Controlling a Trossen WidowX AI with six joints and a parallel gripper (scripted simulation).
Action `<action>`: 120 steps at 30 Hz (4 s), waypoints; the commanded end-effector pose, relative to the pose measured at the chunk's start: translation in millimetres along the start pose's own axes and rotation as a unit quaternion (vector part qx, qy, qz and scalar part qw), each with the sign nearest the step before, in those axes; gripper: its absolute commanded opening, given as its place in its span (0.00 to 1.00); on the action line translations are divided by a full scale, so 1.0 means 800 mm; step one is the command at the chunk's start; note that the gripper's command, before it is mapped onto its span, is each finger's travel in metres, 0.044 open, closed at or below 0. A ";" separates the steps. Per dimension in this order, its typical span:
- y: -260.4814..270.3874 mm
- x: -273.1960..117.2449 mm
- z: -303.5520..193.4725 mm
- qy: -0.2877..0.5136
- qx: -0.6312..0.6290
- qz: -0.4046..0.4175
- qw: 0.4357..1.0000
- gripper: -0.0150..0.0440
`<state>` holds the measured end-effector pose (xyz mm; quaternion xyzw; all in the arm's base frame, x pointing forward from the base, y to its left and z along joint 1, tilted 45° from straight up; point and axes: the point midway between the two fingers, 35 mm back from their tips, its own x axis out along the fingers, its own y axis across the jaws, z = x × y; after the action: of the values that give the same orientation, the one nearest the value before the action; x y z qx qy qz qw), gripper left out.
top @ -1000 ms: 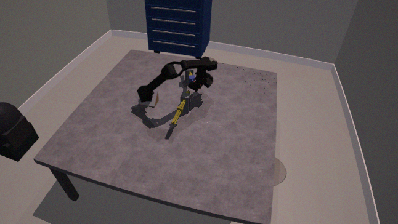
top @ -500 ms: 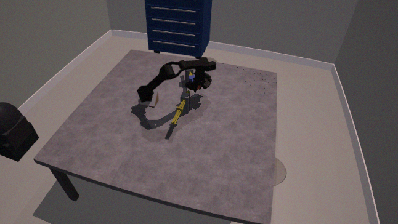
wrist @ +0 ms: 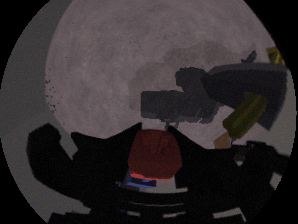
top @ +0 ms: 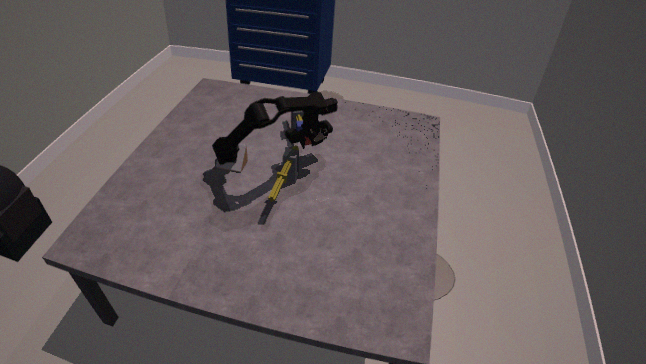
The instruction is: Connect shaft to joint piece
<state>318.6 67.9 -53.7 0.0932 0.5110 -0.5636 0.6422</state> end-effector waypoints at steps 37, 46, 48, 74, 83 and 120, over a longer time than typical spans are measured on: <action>-0.040 -0.003 -0.016 -0.035 0.367 0.006 0.929 0.25; -0.040 -0.003 -0.015 -0.034 0.365 0.006 0.930 0.25; -0.040 -0.003 -0.015 -0.034 0.365 0.006 0.930 0.25; -0.040 -0.003 -0.015 -0.034 0.365 0.006 0.930 1.00; -0.041 -0.017 -0.016 -0.016 0.362 0.018 0.932 1.00; -0.045 -0.202 -0.030 -0.018 -0.111 0.079 0.990 1.00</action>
<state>302.2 166.2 67.2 0.0729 0.5344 -0.4744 0.6957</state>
